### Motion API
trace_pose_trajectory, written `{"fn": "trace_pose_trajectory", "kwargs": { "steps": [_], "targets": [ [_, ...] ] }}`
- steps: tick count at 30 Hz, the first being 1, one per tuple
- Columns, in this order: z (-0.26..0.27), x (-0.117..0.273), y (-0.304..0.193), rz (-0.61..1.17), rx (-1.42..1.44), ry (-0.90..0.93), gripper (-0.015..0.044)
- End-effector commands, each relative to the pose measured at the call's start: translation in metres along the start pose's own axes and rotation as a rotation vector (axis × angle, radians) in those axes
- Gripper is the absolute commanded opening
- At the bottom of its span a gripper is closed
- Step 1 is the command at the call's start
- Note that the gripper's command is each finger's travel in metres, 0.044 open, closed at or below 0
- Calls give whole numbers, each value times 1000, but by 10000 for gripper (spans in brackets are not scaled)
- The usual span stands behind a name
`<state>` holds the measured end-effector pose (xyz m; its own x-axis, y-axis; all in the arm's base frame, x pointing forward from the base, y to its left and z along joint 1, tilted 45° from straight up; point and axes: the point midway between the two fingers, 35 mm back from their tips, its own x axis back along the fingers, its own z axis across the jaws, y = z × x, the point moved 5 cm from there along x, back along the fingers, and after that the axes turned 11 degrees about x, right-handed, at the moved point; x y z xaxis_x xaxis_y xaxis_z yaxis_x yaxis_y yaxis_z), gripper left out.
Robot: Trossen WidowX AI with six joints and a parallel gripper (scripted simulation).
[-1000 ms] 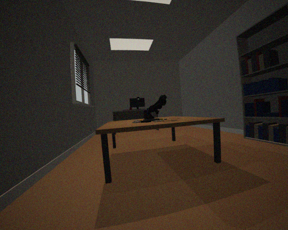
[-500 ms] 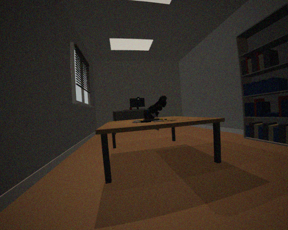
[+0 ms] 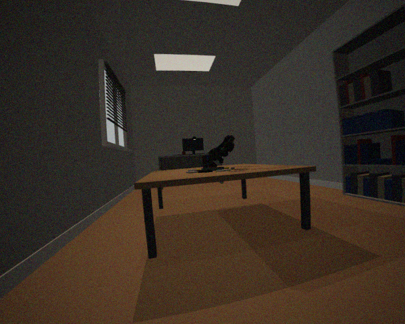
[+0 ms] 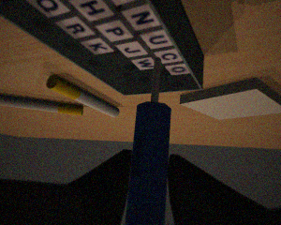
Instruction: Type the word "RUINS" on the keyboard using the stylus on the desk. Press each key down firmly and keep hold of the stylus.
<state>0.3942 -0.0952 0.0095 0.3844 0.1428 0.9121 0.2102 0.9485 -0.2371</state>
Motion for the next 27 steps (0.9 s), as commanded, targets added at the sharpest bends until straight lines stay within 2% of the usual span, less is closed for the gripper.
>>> {"fn": "trace_pose_trajectory", "kwargs": {
  "steps": [1, 27],
  "targets": [
    [-1, -1, 3, -3, -4, -2, 81],
    [-2, -5, 10, -3, -3, -2, 81]
  ]
}}
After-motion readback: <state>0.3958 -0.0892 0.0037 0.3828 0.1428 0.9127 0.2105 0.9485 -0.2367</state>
